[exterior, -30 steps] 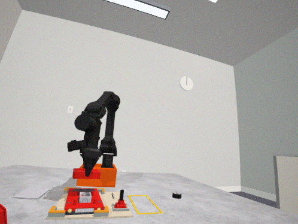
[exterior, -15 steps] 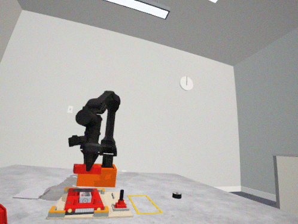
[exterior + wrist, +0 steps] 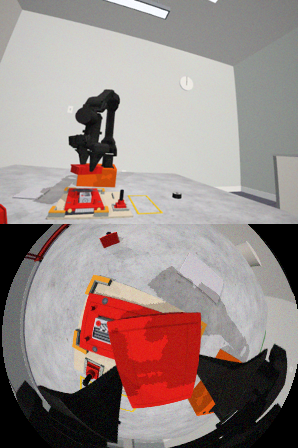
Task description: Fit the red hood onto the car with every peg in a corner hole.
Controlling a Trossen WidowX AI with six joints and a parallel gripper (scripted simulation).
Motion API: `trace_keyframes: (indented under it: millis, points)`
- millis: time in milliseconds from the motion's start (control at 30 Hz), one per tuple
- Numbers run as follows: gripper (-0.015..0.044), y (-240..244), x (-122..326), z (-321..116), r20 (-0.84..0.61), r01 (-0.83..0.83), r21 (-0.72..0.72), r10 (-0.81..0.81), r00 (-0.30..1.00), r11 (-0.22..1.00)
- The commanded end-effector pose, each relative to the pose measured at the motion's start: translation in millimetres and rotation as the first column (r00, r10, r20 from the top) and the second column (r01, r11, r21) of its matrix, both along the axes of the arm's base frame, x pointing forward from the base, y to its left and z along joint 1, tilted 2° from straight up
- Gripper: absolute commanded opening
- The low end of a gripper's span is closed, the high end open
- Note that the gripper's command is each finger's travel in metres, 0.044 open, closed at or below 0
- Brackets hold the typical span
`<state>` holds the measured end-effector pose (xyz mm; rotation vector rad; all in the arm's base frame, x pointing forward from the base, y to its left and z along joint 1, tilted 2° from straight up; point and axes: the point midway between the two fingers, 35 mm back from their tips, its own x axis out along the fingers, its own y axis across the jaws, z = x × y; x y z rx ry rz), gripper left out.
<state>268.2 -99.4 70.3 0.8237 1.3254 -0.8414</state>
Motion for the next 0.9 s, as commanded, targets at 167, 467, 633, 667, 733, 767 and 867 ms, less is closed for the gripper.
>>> trace_keyframes:
  millis: [167, 467, 633, 667, 733, 767, 867]
  points:
    - [0.0000, 0.7, 15.1, 2.0, -0.011, -0.225, -0.008, 0.225, 0.974, 0.974]
    - [0.0000, 1.6, 29.3, 3.7, -0.022, -0.436, -0.017, 0.435, 0.900, 0.900]
    - [0.0000, 2.4, 37.3, 4.3, -0.029, -0.544, -0.022, 0.544, 0.839, 0.839]
    - [0.0000, 2.5, 38.9, 4.4, -0.030, -0.565, -0.023, 0.564, 0.825, 0.825]
    - [0.0000, 3.2, 41.8, 4.6, -0.033, -0.605, -0.024, 0.605, 0.796, 0.796]
    - [0.0000, 3.5, 43.2, 4.7, -0.035, -0.625, -0.024, 0.624, 0.781, 0.780]
    - [0.0000, 4.5, 47.5, 4.9, -0.039, -0.681, -0.025, 0.680, 0.732, 0.731]
